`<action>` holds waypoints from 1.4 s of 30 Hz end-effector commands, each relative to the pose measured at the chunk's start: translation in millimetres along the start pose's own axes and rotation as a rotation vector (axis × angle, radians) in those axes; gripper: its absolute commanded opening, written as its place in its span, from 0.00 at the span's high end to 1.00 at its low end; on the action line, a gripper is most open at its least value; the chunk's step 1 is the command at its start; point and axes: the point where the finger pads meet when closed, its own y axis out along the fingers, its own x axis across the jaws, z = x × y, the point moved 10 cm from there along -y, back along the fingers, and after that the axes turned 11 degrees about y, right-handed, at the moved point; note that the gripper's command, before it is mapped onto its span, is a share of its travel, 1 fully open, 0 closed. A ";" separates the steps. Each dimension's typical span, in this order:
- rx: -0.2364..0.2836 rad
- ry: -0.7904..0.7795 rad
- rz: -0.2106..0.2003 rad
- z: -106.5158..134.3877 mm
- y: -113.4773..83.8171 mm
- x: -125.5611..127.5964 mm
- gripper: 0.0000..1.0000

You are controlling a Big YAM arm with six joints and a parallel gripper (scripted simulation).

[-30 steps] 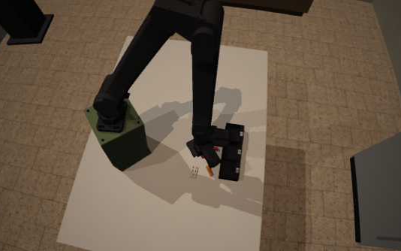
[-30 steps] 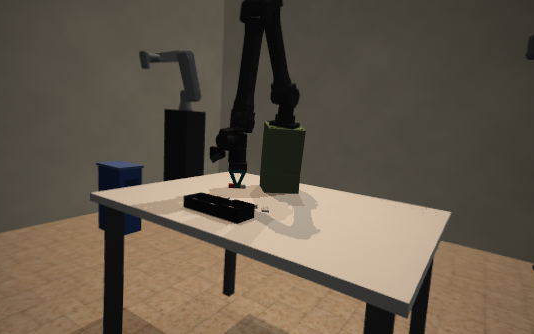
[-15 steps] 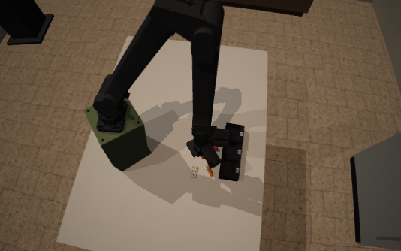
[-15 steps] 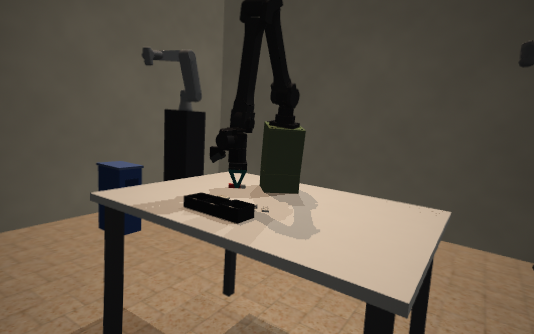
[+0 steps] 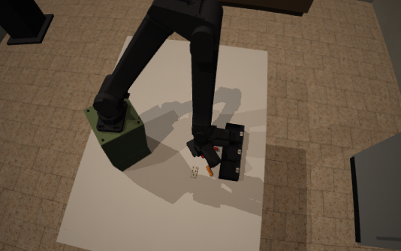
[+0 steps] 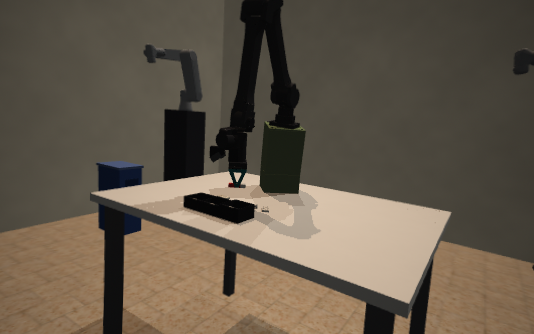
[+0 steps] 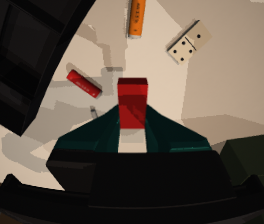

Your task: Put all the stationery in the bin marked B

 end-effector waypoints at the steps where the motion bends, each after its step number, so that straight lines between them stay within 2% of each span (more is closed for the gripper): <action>1: -0.006 -0.003 -0.010 -3.0 -11.4 1.3 0.83; 3: -0.009 0.000 -0.017 -12.2 -9.7 9.6 0.83; 4: 0.003 0.003 0.006 -14.6 -2.2 7.3 0.83; 9: 0.002 0.002 0.002 -39.2 -2.5 27.9 0.83; 12: 0.001 0.002 0.001 -44.2 -2.6 32.0 0.83; 16: -0.002 0.215 -0.002 -63.8 -3.0 47.9 0.83; 26: -0.008 0.477 -0.017 -112.2 -4.2 86.8 0.83; 28: -0.008 0.477 -0.017 -112.2 -4.2 86.8 0.83; 29: -0.007 0.544 -0.018 -105.3 -2.8 96.3 0.83; 33: -0.003 0.648 -0.011 -104.2 -2.6 95.4 0.83; 36: 0.004 0.706 0.021 -104.0 -0.3 76.6 0.83; 42: 0.001 0.706 0.008 -105.8 -5.5 77.7 0.83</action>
